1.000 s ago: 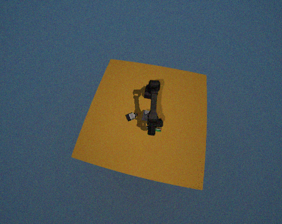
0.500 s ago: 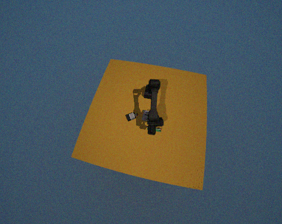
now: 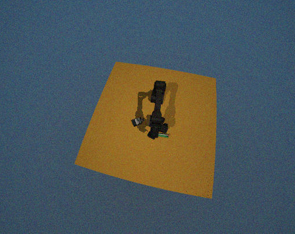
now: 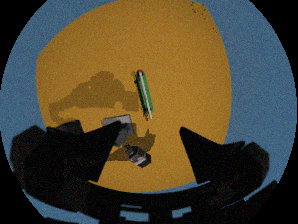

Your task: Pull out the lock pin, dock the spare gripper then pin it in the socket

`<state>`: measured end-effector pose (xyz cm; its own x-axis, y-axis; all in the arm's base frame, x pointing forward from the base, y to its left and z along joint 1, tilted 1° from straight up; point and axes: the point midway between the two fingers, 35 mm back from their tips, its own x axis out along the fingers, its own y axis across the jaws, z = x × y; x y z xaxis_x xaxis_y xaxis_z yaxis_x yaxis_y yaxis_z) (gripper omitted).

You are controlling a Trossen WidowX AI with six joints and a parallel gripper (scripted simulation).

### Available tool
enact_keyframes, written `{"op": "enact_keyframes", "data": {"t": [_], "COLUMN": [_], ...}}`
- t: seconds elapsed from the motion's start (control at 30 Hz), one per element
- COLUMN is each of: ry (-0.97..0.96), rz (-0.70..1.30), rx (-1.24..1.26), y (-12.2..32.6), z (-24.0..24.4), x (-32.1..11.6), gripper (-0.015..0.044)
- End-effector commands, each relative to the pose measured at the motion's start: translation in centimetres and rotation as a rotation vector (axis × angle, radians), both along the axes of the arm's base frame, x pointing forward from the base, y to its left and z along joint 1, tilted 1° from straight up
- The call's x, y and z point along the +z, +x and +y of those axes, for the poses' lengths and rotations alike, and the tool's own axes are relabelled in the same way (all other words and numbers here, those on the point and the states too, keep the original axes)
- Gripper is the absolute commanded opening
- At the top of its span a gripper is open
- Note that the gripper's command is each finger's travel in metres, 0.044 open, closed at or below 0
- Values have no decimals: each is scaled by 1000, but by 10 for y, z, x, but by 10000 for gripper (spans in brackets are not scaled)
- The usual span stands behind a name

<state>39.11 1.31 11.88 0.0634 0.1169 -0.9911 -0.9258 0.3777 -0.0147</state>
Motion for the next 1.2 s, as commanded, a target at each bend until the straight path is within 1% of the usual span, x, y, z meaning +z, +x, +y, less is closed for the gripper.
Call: {"op": "enact_keyframes", "data": {"t": [0.0,0.13,0.17,0.63,0.7,1.17], "ry": [-6,-3,-2,16,17,17], "rz": [55,96,102,151,152,152], "rx": [-489,-1007,-1098,-2174,-2238,-2238], "y": [-11,-29,-32,-89,-93,-92], "z": [-52,-101,-109,-194,-198,-199], "x": [-10,-18,-19,-34,-35,-36], "gripper": [440,440,440,440,440,440]}}
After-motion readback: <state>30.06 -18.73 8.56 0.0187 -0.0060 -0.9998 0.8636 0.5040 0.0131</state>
